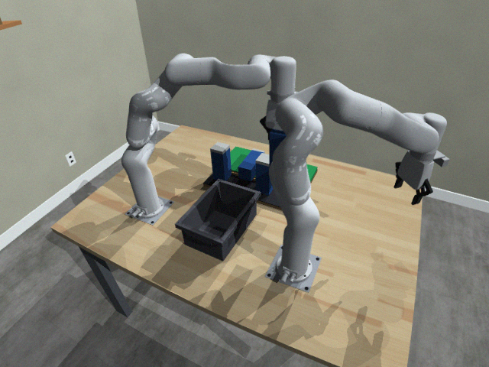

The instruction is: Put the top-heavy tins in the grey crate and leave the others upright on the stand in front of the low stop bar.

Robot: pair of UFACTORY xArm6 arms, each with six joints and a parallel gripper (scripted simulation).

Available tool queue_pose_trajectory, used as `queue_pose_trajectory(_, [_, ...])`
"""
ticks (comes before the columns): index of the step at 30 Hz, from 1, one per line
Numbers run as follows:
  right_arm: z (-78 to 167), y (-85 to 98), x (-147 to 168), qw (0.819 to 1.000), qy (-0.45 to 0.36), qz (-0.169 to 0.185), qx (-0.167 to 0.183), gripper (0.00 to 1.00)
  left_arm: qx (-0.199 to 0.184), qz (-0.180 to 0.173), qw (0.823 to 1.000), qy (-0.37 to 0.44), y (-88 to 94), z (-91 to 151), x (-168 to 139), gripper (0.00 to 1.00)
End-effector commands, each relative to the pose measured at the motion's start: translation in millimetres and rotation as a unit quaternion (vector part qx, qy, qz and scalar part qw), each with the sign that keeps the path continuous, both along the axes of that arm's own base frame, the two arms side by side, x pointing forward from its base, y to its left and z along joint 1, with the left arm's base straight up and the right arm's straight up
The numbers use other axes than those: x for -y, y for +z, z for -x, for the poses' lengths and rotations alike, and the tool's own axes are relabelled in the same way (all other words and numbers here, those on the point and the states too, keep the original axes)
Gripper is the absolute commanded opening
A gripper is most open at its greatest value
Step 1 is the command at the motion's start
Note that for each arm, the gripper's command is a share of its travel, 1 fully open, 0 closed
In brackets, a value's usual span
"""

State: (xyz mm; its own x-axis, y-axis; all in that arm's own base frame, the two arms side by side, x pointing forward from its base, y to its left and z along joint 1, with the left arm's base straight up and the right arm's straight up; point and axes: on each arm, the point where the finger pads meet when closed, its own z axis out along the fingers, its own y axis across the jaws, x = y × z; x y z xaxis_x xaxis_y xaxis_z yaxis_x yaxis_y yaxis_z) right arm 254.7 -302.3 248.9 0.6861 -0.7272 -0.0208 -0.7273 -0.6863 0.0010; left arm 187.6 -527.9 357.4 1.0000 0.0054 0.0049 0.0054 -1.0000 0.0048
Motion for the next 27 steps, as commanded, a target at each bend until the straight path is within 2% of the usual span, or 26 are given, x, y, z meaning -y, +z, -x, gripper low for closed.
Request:
queue_pose_trajectory(1, [-0.6, 1.5, 0.7, 1.000, 0.000, 0.002, 0.001, 1.00, -0.001, 0.000, 1.000, 0.000, 2.8, 9.6, 0.0, 0.00])
queue_pose_trajectory(5, [-0.6, 1.5, 0.7, 1.000, 0.000, 0.002, 0.001, 1.00, -0.003, -0.002, 1.000, 0.000, 2.8, 18.2, -0.3, 0.00])
queue_pose_trajectory(13, [-0.6, 1.5, 0.7, 1.000, 0.000, 0.002, 0.001, 1.00, -0.004, -0.002, 1.000, 0.000, 2.8, 18.8, -0.5, 0.00])
queue_pose_trajectory(27, [-0.6, 1.5, 0.7, 1.000, 0.000, 0.002, 0.001, 1.00, -0.004, -0.002, 1.000, 0.000, 2.8, 17.6, -32.5, 0.00])
